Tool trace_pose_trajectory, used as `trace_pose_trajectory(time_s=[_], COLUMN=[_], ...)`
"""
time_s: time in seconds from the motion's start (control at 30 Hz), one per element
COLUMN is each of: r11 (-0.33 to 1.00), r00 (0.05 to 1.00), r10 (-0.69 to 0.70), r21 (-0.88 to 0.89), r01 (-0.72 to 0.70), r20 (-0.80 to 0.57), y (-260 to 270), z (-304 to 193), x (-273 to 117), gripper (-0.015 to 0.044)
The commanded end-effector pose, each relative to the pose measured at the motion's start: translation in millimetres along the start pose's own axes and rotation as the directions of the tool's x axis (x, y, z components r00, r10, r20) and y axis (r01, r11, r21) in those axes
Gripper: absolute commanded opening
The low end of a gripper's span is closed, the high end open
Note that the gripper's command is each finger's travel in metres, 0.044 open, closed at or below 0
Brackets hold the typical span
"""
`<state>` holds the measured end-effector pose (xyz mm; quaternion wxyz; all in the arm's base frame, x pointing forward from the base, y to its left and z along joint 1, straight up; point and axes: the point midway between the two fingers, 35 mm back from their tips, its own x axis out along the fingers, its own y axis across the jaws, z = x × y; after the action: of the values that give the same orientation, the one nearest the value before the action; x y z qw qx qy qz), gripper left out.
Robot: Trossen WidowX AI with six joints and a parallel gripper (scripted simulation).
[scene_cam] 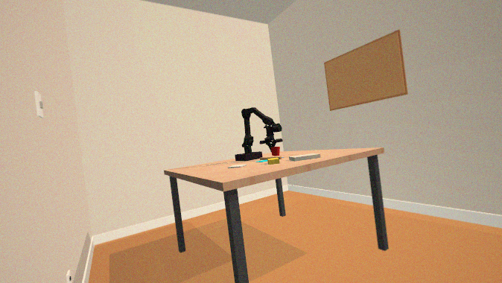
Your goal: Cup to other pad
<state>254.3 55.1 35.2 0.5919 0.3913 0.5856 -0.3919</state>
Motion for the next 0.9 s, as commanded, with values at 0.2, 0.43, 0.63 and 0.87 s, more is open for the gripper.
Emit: trace_pose_trajectory(time_s=[0.2, 0.43, 0.63, 0.87], r11=[1.0, 1.0, 1.0, 1.0], r00=[1.0, 1.0, 1.0, 1.0], r10=[0.008, 0.011, 0.011, 0.011], r21=[0.005, 0.001, 0.001, 0.002], r01=[-0.008, -0.011, -0.011, -0.011], r20=[-0.001, 0.002, 0.002, 0.002], y=[0.7, 1.0, 1.0, 0.0], z=[0.7, 0.7, 0.7, 5.0], x=[-25.0, -22.6, -22.6, -22.7], gripper=[0.0, 0.0, 0.0, 0.0])
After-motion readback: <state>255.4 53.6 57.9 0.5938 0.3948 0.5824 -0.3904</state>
